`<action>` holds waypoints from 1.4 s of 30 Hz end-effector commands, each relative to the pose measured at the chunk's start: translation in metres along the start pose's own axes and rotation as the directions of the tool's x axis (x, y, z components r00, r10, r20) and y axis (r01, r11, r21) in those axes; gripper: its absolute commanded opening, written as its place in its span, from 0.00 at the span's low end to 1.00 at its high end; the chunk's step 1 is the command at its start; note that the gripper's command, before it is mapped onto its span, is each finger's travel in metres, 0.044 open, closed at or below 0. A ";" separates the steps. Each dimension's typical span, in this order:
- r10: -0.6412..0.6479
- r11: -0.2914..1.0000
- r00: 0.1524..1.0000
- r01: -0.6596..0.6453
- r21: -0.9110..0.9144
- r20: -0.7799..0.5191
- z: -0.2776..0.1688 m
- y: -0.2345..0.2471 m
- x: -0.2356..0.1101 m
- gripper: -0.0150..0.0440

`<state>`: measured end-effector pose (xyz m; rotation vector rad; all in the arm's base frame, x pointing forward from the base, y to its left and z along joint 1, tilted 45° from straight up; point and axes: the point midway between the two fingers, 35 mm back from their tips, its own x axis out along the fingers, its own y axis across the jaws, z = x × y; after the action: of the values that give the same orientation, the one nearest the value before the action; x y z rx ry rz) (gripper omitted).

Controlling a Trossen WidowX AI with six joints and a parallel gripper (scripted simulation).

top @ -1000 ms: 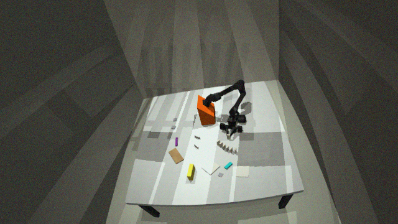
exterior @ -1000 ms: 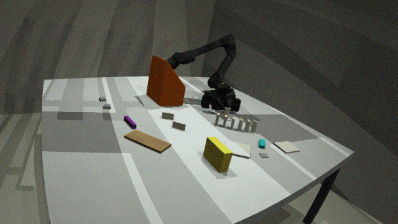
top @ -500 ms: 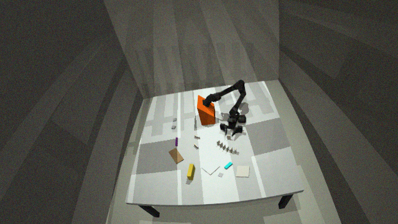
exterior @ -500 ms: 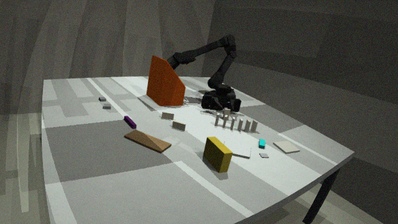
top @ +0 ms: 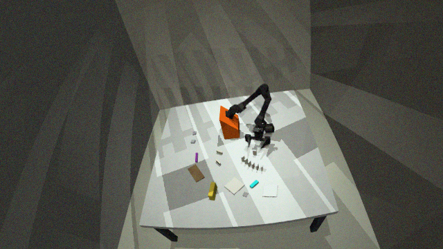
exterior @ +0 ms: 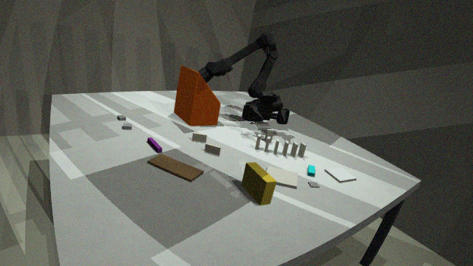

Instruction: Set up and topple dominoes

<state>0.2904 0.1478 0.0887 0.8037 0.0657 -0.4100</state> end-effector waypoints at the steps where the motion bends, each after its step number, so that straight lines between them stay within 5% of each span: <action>1: -0.001 1.000 1.000 0.001 -0.019 -0.007 0.013 -0.004 -0.001 1.00; 7: -0.013 0.998 0.998 0.009 -0.060 -0.053 0.009 -0.002 0.006 1.00; 16: -0.199 0.942 0.843 0.024 -0.333 -0.500 -0.008 0.001 0.065 1.00; 23: -0.284 0.943 0.416 -0.041 -0.330 -0.864 0.008 -0.016 0.061 1.00; 29: -0.053 0.998 0.039 -0.018 -0.054 -0.998 0.048 -0.006 0.033 1.00; 42: -0.012 1.000 0.010 -0.006 -0.012 -1.000 0.054 -0.003 0.031 1.00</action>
<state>0.3136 0.0946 0.1118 0.9194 1.5004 0.2604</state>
